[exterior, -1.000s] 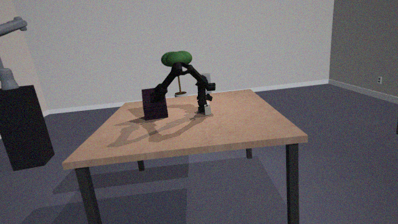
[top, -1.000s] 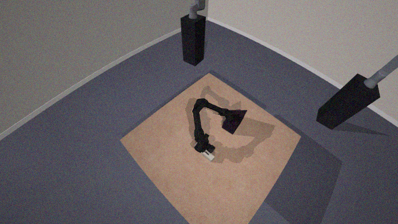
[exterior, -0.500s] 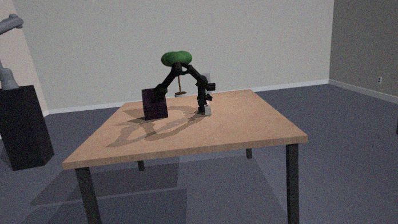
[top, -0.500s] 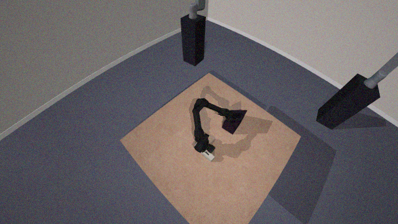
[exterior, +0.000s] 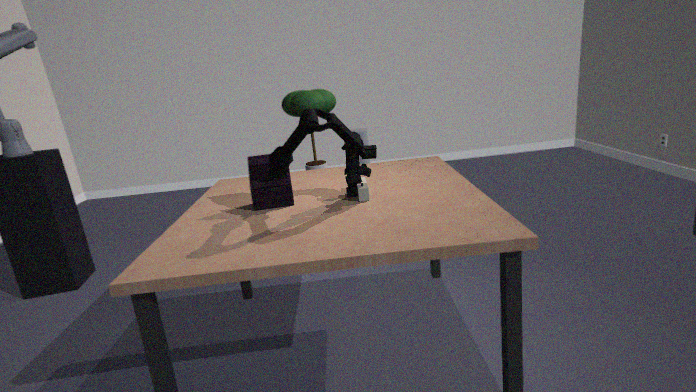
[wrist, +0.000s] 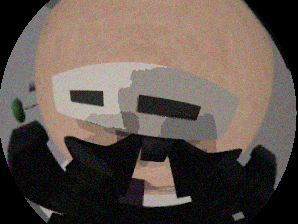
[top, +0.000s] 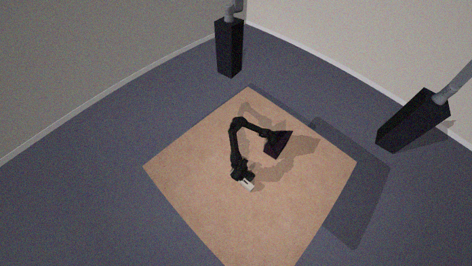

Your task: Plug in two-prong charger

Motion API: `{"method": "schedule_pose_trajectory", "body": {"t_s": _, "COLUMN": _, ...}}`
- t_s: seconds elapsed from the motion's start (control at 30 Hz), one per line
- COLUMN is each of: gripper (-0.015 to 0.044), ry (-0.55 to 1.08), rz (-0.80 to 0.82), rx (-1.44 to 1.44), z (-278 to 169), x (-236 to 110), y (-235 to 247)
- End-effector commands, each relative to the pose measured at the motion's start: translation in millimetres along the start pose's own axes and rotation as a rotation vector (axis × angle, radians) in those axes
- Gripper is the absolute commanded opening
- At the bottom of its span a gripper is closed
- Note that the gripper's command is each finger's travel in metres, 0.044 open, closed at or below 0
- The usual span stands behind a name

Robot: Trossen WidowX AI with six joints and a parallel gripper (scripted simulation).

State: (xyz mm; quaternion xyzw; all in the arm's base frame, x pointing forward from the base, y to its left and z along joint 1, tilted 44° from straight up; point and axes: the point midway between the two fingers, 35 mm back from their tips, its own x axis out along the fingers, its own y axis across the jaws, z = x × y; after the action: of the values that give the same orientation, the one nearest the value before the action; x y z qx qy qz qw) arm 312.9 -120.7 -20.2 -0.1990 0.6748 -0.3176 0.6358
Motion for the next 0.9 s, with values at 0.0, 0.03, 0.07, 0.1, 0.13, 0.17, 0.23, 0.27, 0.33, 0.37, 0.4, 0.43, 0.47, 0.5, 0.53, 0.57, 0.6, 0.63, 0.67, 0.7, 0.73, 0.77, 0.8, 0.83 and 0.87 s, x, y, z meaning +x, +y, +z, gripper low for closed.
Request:
{"method": "schedule_pose_trajectory", "body": {"t_s": 0.0, "gripper": 0.0000, "ry": -0.030, "rz": -0.001, "rx": 0.020, "z": 9.0, "x": -1.2, "y": -1.8}}
{"method": "schedule_pose_trajectory", "body": {"t_s": 0.03, "gripper": 0.0000, "ry": -0.030, "rz": -0.001, "rx": 0.020, "z": 8.9, "x": -1.1, "y": -1.8}}
{"method": "schedule_pose_trajectory", "body": {"t_s": 0.07, "gripper": 0.0000, "ry": -0.030, "rz": -0.001, "rx": 0.020, "z": 8.8, "x": -1.0, "y": -1.8}}
{"method": "schedule_pose_trajectory", "body": {"t_s": 0.1, "gripper": 0.0000, "ry": -0.030, "rz": -0.001, "rx": 0.020, "z": 8.7, "x": -1.0, "y": -1.8}}
{"method": "schedule_pose_trajectory", "body": {"t_s": 0.13, "gripper": 0.0000, "ry": -0.030, "rz": -0.001, "rx": 0.020, "z": 8.6, "x": -0.9, "y": -1.8}}
{"method": "schedule_pose_trajectory", "body": {"t_s": 0.17, "gripper": 0.0000, "ry": -0.030, "rz": -0.001, "rx": 0.020, "z": 8.5, "x": -0.8, "y": -1.8}}
{"method": "schedule_pose_trajectory", "body": {"t_s": 0.23, "gripper": 0.0000, "ry": -0.030, "rz": -0.001, "rx": 0.020, "z": 8.2, "x": -0.7, "y": -1.8}}
{"method": "schedule_pose_trajectory", "body": {"t_s": 0.27, "gripper": 0.0000, "ry": -0.030, "rz": -0.001, "rx": 0.020, "z": 8.1, "x": -0.7, "y": -1.8}}
{"method": "schedule_pose_trajectory", "body": {"t_s": 0.33, "gripper": 0.0000, "ry": -0.030, "rz": -0.001, "rx": 0.020, "z": 7.9, "x": -0.6, "y": -1.8}}
{"method": "schedule_pose_trajectory", "body": {"t_s": 0.37, "gripper": 0.0000, "ry": -0.030, "rz": -0.001, "rx": 0.020, "z": 7.7, "x": -0.5, "y": -1.8}}
{"method": "schedule_pose_trajectory", "body": {"t_s": 0.4, "gripper": 0.0000, "ry": -0.030, "rz": -0.001, "rx": 0.020, "z": 7.6, "x": -0.5, "y": -1.8}}
{"method": "schedule_pose_trajectory", "body": {"t_s": 0.43, "gripper": 0.0000, "ry": -0.030, "rz": -0.001, "rx": 0.020, "z": 7.5, "x": -0.5, "y": -1.7}}
{"method": "schedule_pose_trajectory", "body": {"t_s": 0.47, "gripper": 0.0000, "ry": -0.030, "rz": -0.001, "rx": 0.020, "z": 7.3, "x": -0.4, "y": -1.7}}
{"method": "schedule_pose_trajectory", "body": {"t_s": 0.5, "gripper": 0.0000, "ry": -0.030, "rz": -0.001, "rx": 0.020, "z": 7.2, "x": -0.4, "y": -1.7}}
{"method": "schedule_pose_trajectory", "body": {"t_s": 0.53, "gripper": 0.0000, "ry": -0.030, "rz": -0.001, "rx": 0.020, "z": 7.1, "x": -0.4, "y": -1.7}}
{"method": "schedule_pose_trajectory", "body": {"t_s": 0.57, "gripper": 0.0000, "ry": -0.030, "rz": -0.001, "rx": 0.020, "z": 7.0, "x": -0.4, "y": -1.7}}
{"method": "schedule_pose_trajectory", "body": {"t_s": 0.6, "gripper": 0.0000, "ry": -0.030, "rz": -0.001, "rx": 0.020, "z": 6.8, "x": -0.4, "y": -1.7}}
{"method": "schedule_pose_trajectory", "body": {"t_s": 0.63, "gripper": 0.0000, "ry": -0.030, "rz": -0.001, "rx": 0.020, "z": 6.7, "x": -0.4, "y": -1.7}}
{"method": "schedule_pose_trajectory", "body": {"t_s": 0.67, "gripper": 0.0000, "ry": -0.029, "rz": -0.001, "rx": 0.020, "z": 6.6, "x": -0.5, "y": -1.7}}
{"method": "schedule_pose_trajectory", "body": {"t_s": 0.7, "gripper": 0.0000, "ry": -0.029, "rz": -0.001, "rx": 0.020, "z": 6.5, "x": -0.5, "y": -1.7}}
{"method": "schedule_pose_trajectory", "body": {"t_s": 0.73, "gripper": 0.0000, "ry": -0.029, "rz": -0.001, "rx": 0.020, "z": 6.3, "x": -0.6, "y": -1.7}}
{"method": "schedule_pose_trajectory", "body": {"t_s": 0.77, "gripper": 0.0000, "ry": -0.029, "rz": -0.001, "rx": 0.020, "z": 6.2, "x": -0.7, "y": -1.6}}
{"method": "schedule_pose_trajectory", "body": {"t_s": 0.8, "gripper": 0.0000, "ry": -0.029, "rz": -0.001, "rx": 0.020, "z": 6.2, "x": -0.8, "y": -1.6}}
{"method": "schedule_pose_trajectory", "body": {"t_s": 0.83, "gripper": 0.0000, "ry": -0.029, "rz": -0.001, "rx": 0.020, "z": 6.1, "x": -0.9, "y": -1.6}}
{"method": "schedule_pose_trajectory", "body": {"t_s": 0.87, "gripper": 0.0000, "ry": -0.029, "rz": -0.001, "rx": 0.020, "z": 6.1, "x": -1.0, "y": -1.6}}
